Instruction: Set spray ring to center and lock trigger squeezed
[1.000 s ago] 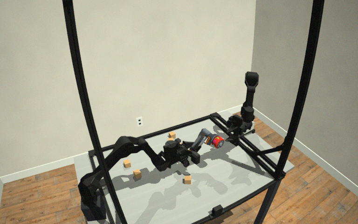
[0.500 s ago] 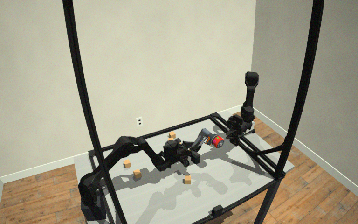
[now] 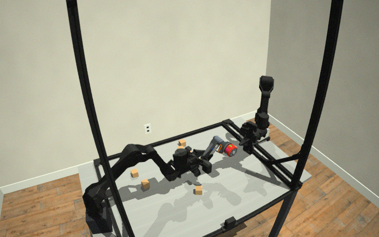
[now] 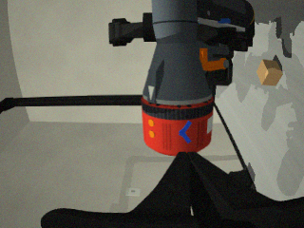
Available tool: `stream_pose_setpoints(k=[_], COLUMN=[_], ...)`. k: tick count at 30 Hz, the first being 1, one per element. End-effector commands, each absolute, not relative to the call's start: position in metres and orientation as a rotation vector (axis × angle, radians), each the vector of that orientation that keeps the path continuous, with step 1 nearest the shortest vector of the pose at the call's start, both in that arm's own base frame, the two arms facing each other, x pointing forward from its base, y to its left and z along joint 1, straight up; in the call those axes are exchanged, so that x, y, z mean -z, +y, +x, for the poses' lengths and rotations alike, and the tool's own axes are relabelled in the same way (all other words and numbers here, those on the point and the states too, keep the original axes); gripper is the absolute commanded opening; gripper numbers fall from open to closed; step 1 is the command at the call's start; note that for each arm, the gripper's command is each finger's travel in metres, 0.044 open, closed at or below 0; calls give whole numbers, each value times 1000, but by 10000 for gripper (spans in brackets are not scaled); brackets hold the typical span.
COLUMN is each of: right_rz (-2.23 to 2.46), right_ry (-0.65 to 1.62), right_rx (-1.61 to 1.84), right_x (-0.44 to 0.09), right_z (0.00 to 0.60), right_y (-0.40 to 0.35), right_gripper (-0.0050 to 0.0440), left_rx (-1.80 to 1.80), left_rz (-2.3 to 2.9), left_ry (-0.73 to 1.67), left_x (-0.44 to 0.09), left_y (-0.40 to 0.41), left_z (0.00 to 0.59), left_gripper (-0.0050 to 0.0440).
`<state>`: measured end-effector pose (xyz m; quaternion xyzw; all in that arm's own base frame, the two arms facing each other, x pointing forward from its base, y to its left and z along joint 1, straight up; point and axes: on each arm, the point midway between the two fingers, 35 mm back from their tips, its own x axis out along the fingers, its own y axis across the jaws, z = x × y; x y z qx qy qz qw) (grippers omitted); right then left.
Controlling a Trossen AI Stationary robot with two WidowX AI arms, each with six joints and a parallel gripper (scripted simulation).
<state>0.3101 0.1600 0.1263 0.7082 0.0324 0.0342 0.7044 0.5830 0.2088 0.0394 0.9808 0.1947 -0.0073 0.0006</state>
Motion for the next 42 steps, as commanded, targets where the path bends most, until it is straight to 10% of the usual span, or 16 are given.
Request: stream_pose_setpoints(k=[1, 5, 17, 27, 42], right_rz=[1573, 1573, 1575, 1099, 447], right_ry=[74, 74, 72, 61, 45], right_rx=[-74, -74, -76, -78, -85], right_x=[-126, -126, -126, -121, -115], right_z=[310, 310, 310, 306, 299], right_y=[160, 160, 160, 154, 147], right_gripper=[0, 0, 240, 0, 0], left_rx=[0, 0, 0, 0, 0], left_rz=[3082, 3082, 3082, 3082, 3082], left_ry=[611, 611, 611, 611, 611], left_x=[-44, -44, -44, -44, -44], left_y=[209, 209, 209, 209, 209], left_z=[584, 584, 584, 584, 584], left_gripper=[0, 0, 0, 0, 0])
